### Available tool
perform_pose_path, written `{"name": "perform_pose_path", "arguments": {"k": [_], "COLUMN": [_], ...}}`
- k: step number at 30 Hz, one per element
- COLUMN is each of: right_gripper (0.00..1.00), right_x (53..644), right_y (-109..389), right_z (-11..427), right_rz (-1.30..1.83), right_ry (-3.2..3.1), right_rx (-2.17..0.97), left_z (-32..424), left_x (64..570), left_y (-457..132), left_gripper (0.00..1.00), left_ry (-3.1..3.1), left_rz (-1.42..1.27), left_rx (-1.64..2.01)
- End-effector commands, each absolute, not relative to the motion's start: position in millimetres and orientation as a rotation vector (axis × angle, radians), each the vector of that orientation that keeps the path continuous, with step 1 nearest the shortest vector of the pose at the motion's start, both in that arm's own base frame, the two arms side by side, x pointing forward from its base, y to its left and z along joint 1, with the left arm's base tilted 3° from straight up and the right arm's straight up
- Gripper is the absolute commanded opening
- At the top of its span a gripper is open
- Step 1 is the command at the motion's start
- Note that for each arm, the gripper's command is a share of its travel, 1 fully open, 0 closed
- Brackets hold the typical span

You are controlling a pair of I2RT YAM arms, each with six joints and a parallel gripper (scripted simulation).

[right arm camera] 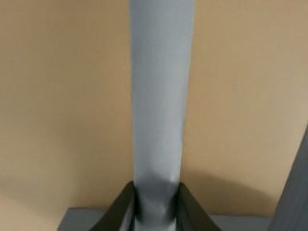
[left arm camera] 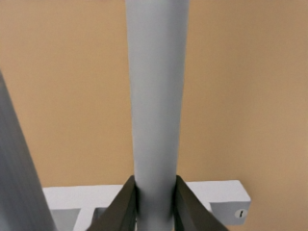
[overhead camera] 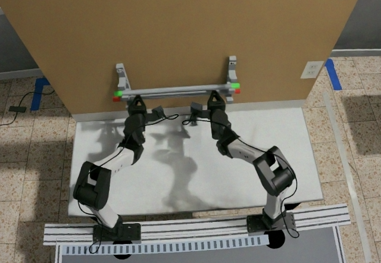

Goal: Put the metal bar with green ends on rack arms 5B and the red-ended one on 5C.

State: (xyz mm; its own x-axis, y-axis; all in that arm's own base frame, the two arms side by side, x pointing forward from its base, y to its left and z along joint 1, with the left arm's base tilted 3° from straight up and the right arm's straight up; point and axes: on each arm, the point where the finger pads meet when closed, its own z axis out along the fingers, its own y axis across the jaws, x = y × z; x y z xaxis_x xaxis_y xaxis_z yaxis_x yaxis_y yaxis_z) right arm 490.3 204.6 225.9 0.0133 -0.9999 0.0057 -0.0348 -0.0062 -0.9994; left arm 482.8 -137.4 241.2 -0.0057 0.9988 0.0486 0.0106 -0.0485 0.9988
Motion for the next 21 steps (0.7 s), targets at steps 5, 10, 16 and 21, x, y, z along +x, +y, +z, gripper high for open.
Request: {"name": "perform_pose_path", "arguments": {"k": [5,10,16,21], "right_gripper": [0.00,0.00,0.00,0.00], "right_x": [489.3,489.3,489.3,489.3], "right_y": [204.6,204.6,204.6,204.7], "right_z": [253.0,255.0,255.9,256.7], "right_rz": [-1.205,-1.205,-1.205,-1.205], "right_ry": [1.202,1.202,1.202,1.202], "right_rx": [-1.221,-1.221,-1.221,-1.221], "left_z": [270.6,272.4,272.9,273.4], "left_x": [479.6,479.6,479.5,479.5], "left_y": [-143.9,-143.9,-144.0,-144.0], "left_gripper": [0.00,0.00,0.00,0.00], "left_ry": [1.160,1.160,1.160,1.160], "left_rz": [1.249,1.249,1.249,1.249], "left_rx": [1.212,1.212,1.212,1.212]}}
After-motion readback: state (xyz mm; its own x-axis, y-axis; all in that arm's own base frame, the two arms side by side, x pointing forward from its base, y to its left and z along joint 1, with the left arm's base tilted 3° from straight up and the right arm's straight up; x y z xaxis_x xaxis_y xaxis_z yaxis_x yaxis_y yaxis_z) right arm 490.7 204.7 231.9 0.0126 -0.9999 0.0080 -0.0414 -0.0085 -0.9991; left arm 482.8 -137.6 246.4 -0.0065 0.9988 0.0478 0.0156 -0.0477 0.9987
